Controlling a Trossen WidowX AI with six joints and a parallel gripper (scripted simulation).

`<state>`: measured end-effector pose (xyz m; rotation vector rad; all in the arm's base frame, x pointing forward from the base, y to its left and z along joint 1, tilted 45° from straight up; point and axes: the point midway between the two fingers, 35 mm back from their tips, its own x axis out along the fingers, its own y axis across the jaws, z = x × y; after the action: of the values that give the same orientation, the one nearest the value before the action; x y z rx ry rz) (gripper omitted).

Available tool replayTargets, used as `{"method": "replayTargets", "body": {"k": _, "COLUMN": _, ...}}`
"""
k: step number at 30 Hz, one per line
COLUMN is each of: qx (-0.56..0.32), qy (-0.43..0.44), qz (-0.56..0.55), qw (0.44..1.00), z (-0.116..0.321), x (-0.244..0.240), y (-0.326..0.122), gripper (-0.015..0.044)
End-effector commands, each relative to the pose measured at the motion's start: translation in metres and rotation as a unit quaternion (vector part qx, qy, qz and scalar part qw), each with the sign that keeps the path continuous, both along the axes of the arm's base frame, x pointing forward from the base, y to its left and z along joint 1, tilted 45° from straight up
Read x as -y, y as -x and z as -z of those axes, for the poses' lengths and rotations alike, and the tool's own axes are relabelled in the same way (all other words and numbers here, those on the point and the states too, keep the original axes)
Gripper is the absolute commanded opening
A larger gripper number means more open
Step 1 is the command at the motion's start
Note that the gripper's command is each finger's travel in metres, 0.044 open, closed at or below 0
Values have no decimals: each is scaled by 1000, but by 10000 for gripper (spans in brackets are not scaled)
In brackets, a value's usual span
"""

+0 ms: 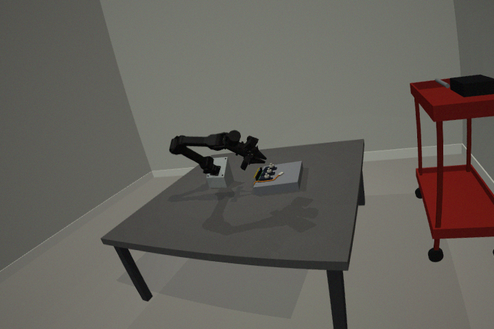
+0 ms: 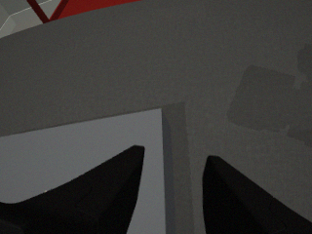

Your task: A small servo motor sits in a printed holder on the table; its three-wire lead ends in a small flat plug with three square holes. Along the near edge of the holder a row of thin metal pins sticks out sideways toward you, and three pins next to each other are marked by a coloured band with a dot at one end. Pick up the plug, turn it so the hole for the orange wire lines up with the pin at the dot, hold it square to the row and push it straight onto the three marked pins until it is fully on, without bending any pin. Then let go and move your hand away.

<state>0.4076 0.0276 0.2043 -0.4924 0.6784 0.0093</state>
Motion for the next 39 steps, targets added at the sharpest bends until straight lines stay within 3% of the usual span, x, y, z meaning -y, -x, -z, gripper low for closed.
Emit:
{"method": "replayTargets", "body": {"k": 1, "qx": -37, "qy": 35, "qz": -11, "qw": 999, "z": 12, "x": -5, "y": -6, "gripper": 115}}
{"method": "replayTargets", "body": {"k": 20, "qx": -251, "qy": 214, "qz": -92, "qw": 939, "z": 91, "x": -27, "y": -18, "gripper": 115}}
{"method": "replayTargets", "body": {"k": 39, "qx": -436, "qy": 385, "qz": -203, "qw": 787, "z": 160, "x": -48, "y": -11, "gripper": 115}}
